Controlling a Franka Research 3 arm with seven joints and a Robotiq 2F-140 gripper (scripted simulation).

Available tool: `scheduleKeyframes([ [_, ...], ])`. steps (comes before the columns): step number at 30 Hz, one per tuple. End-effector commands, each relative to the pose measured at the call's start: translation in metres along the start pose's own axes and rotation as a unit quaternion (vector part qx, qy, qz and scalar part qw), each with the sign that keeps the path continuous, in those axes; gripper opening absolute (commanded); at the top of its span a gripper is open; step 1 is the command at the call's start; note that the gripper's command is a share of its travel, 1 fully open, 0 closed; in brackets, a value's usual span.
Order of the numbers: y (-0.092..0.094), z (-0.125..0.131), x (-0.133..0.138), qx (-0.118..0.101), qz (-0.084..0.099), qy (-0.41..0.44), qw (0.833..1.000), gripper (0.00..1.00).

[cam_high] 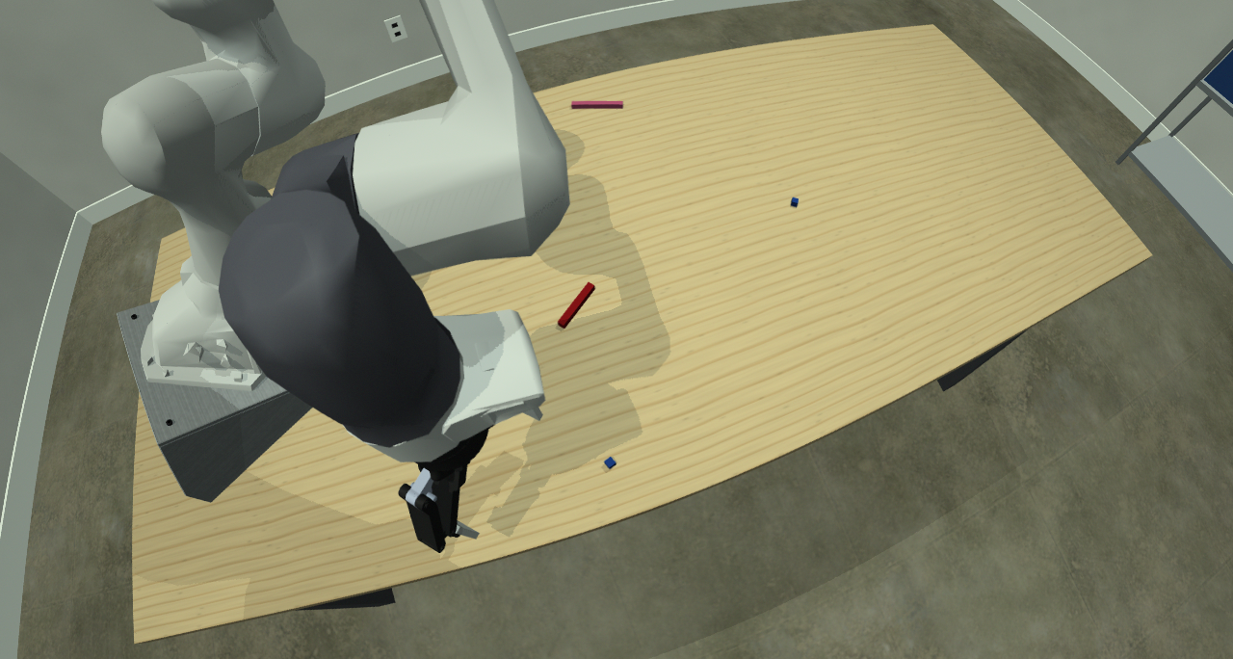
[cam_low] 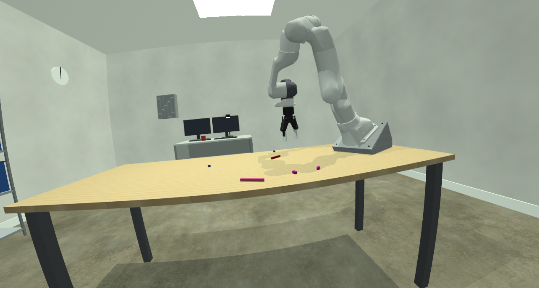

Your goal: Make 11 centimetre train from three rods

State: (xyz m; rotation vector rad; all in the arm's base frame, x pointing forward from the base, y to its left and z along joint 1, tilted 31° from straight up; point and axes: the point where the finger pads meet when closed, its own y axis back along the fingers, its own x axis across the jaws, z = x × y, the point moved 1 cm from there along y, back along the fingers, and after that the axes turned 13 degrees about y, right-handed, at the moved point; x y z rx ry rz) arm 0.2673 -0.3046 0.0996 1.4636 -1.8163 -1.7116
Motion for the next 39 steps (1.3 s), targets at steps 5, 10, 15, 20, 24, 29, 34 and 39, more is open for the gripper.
scheduleKeyframes([
  [5, -0.001, 0.001, 0.001, -0.001, 0.001, 0.001, 1.0, 1.0],
  [10, -0.001, 0.001, 0.0, -0.001, 0.001, -0.002, 1.0, 1.0],
  [15, -0.001, -0.001, -0.002, -0.001, 0.0, -0.024, 1.0, 1.0],
  [20, 0.0, -0.008, -0.012, 0.001, -0.002, -0.108, 0.994, 1.0],
  [24, 0.0, -0.01, -0.015, 0.001, -0.002, -0.137, 0.991, 1.0],
  [29, 0.0, -0.013, -0.02, 0.001, -0.003, -0.173, 0.985, 1.0],
  [34, 0.0, -0.015, -0.024, 0.001, -0.003, -0.206, 0.978, 1.0],
  [39, 0.0, -0.018, -0.028, 0.001, -0.004, -0.241, 0.97, 1.0],
])
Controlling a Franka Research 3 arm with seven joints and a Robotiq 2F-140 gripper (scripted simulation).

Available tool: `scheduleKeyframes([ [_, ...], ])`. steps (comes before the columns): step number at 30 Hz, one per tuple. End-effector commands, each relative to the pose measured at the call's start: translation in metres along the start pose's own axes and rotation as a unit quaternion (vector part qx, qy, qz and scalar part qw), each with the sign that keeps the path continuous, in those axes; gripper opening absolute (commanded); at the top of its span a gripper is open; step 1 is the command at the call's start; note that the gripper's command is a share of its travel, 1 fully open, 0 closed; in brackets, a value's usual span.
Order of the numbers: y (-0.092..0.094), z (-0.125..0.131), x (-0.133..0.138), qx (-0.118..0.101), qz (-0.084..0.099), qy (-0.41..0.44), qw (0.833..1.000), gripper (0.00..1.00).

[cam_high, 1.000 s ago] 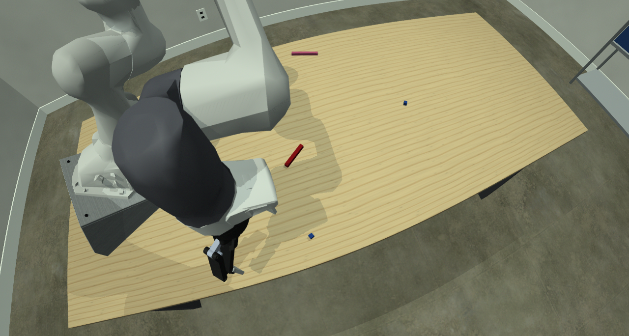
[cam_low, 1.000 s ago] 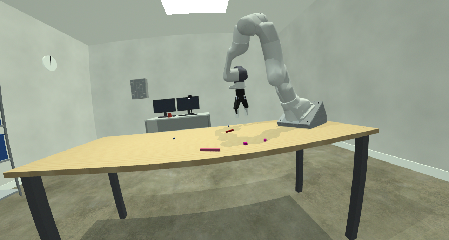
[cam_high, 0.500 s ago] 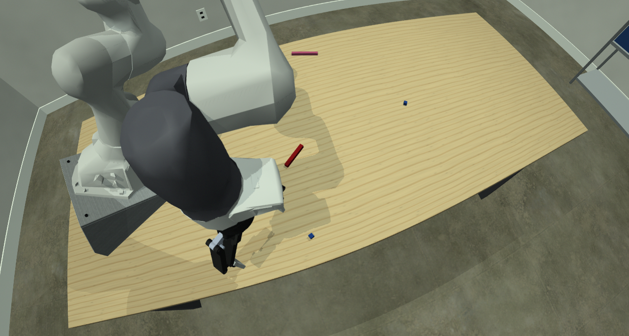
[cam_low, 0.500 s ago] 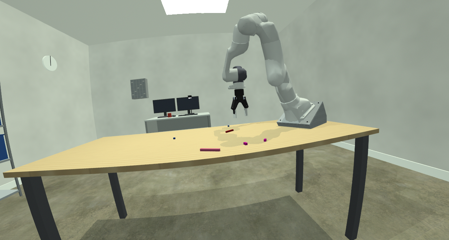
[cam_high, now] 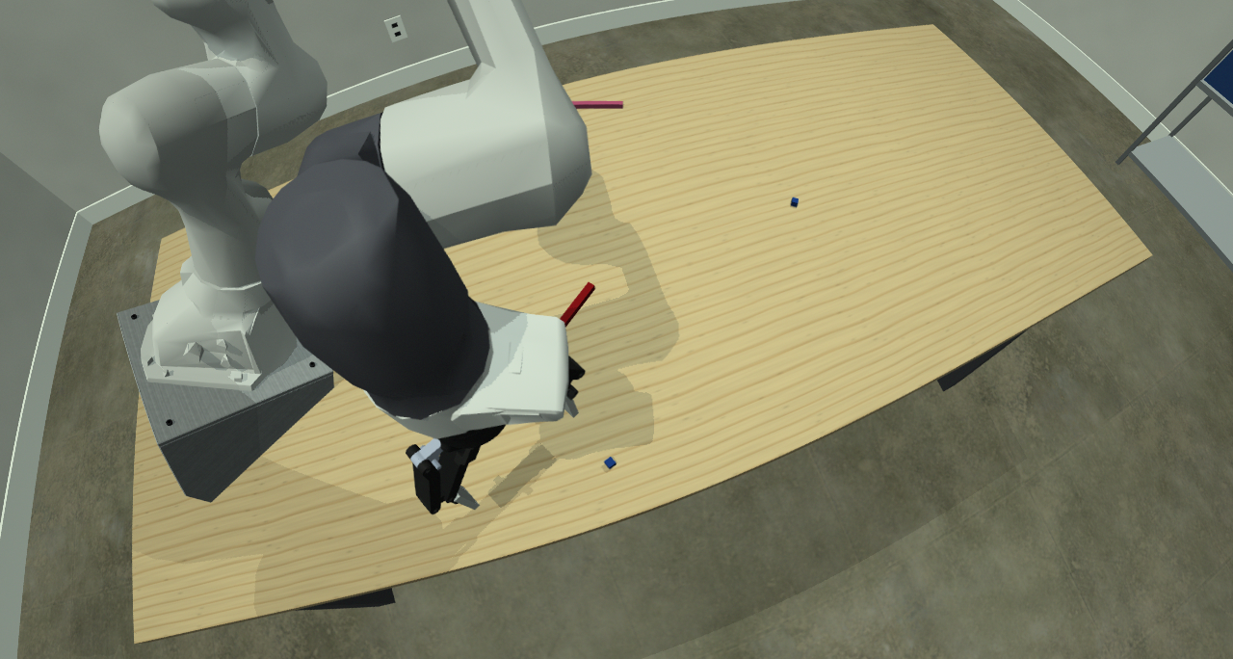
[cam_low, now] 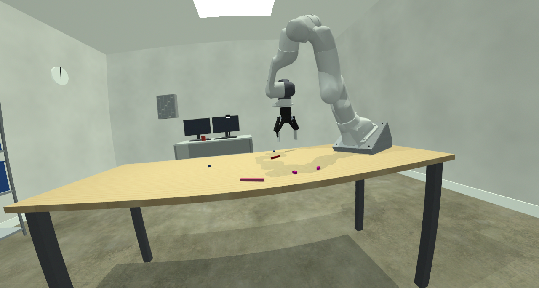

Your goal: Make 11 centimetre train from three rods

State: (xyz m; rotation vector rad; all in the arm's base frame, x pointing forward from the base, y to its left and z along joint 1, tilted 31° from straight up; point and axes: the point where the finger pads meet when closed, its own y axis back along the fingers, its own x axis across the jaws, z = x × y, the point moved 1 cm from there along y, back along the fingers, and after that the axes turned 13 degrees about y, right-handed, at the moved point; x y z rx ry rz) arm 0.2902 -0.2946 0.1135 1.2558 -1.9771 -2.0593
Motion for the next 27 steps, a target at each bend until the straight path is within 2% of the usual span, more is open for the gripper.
scheduleKeyframes([
  [1, 0.001, -0.002, -0.005, -0.002, 0.004, -0.084, 0.996, 1.0],
  [10, 0.001, -0.003, -0.012, -0.002, 0.004, -0.134, 0.991, 1.0],
  [27, 0.001, -0.006, -0.028, -0.001, 0.002, -0.251, 0.968, 1.0],
])
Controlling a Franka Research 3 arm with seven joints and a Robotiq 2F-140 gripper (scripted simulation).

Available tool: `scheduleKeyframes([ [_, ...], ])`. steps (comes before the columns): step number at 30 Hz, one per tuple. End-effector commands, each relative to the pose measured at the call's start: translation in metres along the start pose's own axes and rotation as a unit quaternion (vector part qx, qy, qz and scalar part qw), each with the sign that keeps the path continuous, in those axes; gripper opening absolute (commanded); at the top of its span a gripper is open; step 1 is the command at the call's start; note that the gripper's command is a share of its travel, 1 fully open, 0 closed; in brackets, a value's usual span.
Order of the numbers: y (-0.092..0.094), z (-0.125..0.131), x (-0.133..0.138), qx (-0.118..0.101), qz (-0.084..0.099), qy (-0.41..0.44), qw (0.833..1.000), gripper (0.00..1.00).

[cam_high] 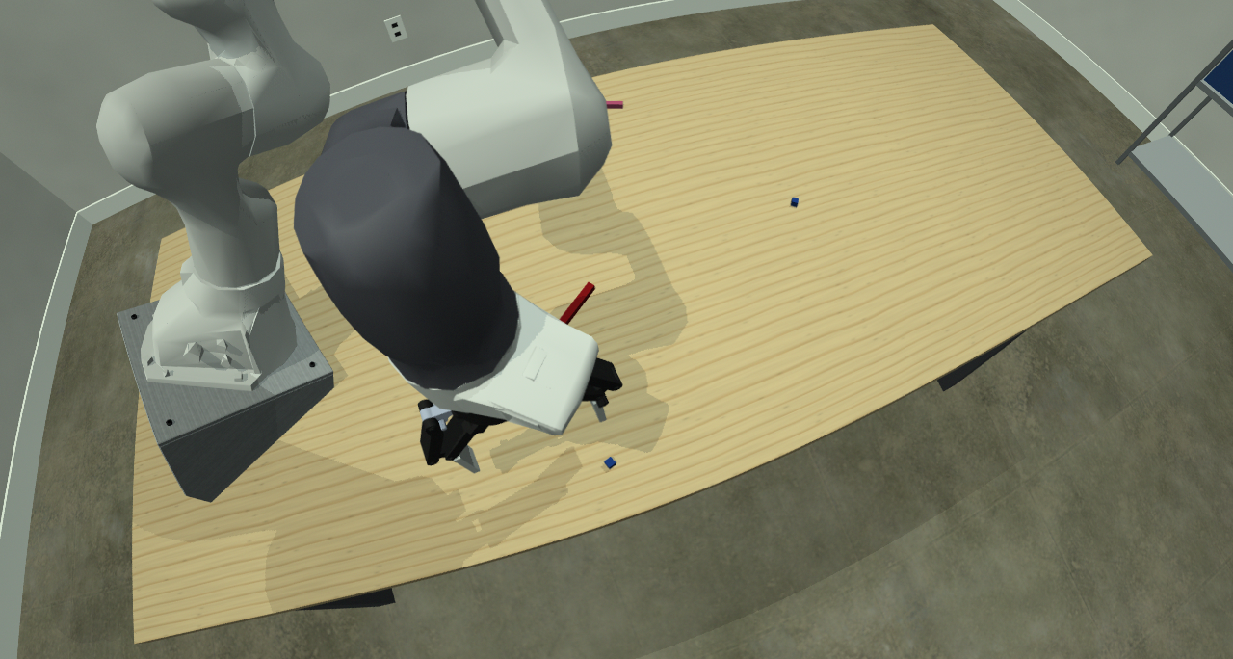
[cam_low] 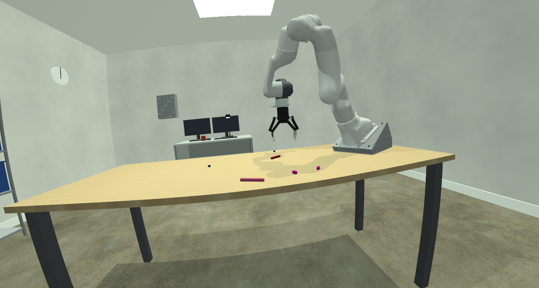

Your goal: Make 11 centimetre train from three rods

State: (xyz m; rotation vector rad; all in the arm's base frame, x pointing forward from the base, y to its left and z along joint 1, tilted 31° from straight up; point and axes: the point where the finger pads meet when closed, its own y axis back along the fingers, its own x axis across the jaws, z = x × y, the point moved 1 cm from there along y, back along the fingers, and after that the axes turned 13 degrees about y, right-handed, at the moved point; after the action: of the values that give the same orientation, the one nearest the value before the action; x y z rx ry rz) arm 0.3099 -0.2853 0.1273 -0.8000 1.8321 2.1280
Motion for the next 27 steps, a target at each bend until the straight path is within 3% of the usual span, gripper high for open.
scheduleKeyframes([
  [1, 0.001, 0.0, -0.006, 0.0, 0.005, -0.084, 0.996, 1.0],
  [17, 0.001, 0.004, -0.019, 0.0, 0.004, -0.183, 0.983, 1.0],
  [27, 0.001, 0.007, -0.03, 0.0, 0.003, -0.266, 0.964, 1.0],
])
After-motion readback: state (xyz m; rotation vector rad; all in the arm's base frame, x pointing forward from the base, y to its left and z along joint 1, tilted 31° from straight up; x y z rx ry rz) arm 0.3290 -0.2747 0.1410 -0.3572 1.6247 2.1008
